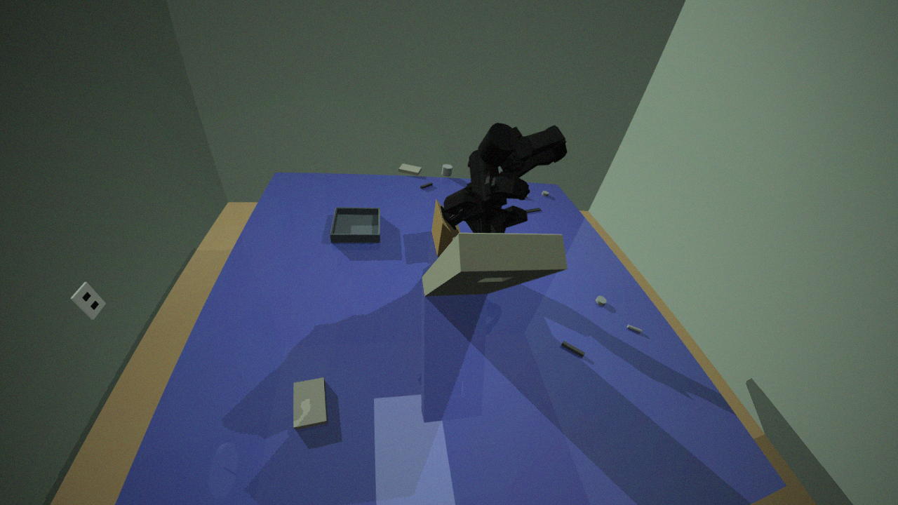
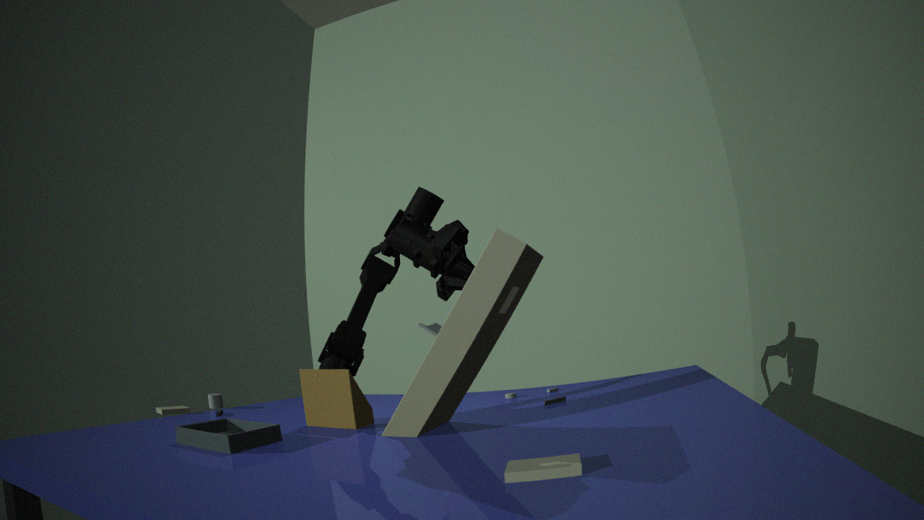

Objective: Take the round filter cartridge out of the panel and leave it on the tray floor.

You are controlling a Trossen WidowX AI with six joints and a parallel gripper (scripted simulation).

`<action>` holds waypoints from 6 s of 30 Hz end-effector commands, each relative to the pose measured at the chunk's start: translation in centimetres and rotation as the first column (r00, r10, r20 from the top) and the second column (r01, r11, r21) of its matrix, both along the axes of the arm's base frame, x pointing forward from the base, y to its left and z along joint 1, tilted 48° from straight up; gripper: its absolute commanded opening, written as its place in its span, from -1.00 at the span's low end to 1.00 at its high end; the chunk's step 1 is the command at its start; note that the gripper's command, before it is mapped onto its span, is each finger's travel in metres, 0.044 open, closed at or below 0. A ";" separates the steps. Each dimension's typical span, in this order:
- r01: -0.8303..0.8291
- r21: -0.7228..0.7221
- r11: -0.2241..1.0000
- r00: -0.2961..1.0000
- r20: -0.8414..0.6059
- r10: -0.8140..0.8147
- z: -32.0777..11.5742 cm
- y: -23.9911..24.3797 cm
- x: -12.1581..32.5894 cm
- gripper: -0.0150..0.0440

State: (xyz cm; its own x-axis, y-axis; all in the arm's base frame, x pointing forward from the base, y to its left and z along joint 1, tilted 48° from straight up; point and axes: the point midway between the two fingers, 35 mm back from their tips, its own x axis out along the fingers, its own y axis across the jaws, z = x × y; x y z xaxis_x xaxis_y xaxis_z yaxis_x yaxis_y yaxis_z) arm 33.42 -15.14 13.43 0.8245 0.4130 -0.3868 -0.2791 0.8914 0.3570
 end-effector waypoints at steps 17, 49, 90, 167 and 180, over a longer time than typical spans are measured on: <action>0.028 0.037 0.999 0.999 -0.030 -0.026 2.5 -2.9 -6.0 -0.49; 0.031 0.044 0.999 0.999 -0.041 -0.029 -1.9 1.6 -9.3 -0.11; 0.037 0.257 0.966 0.922 -0.381 0.066 1.4 -2.1 -8.4 0.54; 0.088 0.307 0.948 0.848 -0.522 0.091 1.7 -2.1 -9.1 -0.49; 0.084 0.309 0.947 0.848 -0.522 0.095 1.0 -5.6 -10.1 -0.49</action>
State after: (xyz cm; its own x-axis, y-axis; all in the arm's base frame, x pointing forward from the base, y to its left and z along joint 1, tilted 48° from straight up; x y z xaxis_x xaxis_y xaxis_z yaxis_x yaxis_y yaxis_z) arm 23.24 -19.77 15.32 0.5348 0.5848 -0.6099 0.0315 0.7075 0.7060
